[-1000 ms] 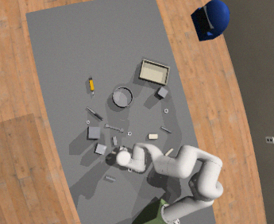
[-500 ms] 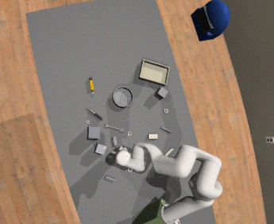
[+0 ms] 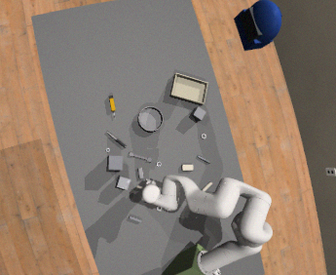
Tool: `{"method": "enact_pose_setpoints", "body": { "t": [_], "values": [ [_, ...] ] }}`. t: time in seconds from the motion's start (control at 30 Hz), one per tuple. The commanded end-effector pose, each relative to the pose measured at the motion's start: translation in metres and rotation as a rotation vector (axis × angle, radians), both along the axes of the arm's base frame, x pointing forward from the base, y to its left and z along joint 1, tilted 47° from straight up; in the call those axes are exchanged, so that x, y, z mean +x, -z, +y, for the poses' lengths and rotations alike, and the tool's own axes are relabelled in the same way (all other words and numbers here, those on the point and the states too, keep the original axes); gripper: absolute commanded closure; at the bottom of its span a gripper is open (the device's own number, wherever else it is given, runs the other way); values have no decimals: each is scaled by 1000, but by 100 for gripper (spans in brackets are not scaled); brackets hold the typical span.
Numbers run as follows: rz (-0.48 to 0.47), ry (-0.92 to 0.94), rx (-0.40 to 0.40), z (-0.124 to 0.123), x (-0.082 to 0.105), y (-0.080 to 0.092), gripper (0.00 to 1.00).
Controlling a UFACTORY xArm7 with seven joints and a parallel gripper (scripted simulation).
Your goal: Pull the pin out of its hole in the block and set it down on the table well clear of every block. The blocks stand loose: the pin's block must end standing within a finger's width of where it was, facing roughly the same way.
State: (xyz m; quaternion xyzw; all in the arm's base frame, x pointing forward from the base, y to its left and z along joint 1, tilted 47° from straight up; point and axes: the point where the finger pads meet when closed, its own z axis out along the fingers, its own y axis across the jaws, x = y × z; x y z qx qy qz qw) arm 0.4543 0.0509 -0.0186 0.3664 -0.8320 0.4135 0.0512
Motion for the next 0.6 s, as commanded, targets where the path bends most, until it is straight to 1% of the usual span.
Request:
{"method": "enact_pose_setpoints", "body": {
  "t": [0.0, 0.03, 0.27, 0.3, 0.47, 0.5, 0.57],
  "values": [
    [-1, -3, 2, 1, 1, 0, 100],
    [-1, -3, 2, 1, 1, 0, 81],
    [-1, -3, 2, 1, 1, 0, 81],
    [-1, -3, 2, 1, 1, 0, 74],
    [-1, -3, 2, 1, 1, 0, 74],
    [-1, -3, 2, 1, 1, 0, 65],
    [-1, -3, 2, 1, 1, 0, 65]
  ]
}}
